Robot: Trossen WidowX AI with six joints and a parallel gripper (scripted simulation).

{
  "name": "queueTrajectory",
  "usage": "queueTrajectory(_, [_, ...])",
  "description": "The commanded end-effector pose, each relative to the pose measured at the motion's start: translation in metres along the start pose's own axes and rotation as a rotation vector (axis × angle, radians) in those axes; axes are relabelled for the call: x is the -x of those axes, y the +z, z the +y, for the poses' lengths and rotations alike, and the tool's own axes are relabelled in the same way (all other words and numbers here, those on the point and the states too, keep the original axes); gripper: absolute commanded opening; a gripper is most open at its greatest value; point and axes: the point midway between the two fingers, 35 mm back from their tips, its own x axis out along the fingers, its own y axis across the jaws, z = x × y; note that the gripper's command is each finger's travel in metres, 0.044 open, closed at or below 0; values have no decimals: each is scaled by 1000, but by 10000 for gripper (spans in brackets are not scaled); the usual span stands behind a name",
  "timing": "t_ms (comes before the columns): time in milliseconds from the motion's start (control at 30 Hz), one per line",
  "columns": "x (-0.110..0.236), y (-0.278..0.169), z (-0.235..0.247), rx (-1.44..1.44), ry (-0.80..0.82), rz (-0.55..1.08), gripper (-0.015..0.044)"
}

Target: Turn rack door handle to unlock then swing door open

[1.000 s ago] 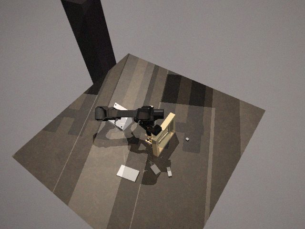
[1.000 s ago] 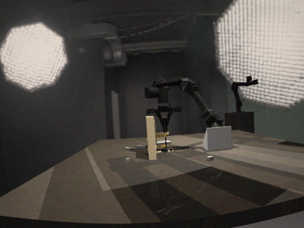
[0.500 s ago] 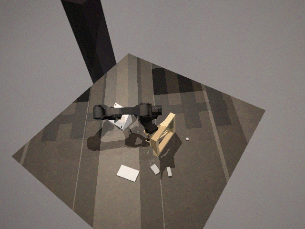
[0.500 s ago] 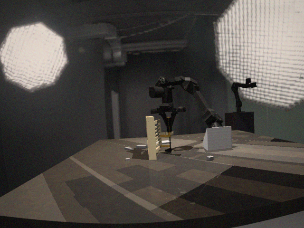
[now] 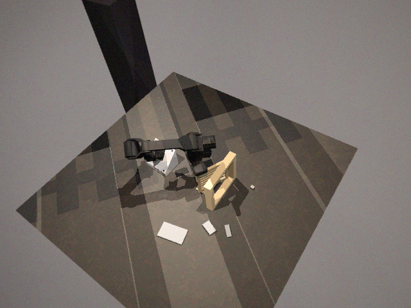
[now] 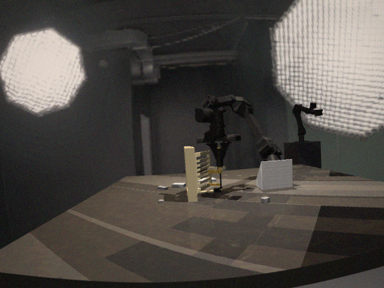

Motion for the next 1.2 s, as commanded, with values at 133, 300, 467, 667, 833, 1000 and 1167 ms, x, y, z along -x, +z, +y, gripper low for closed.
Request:
queueTrajectory(133, [0, 5, 16, -149, -4, -7, 26])
queueTrajectory(300, [0, 8, 26, -220, -3, -7, 26])
queueTrajectory(467, [0, 12, 35, -291, -2, -8, 26])
queueTrajectory(667, [0, 18, 47, -375, -1, -8, 26])
queueTrajectory(833, [0, 24, 56, -446, -1, -8, 26])
queueTrajectory(1000, [0, 31, 65, -524, 0, -9, 26])
queueTrajectory(1167, [0, 38, 74, -600, 1, -9, 26])
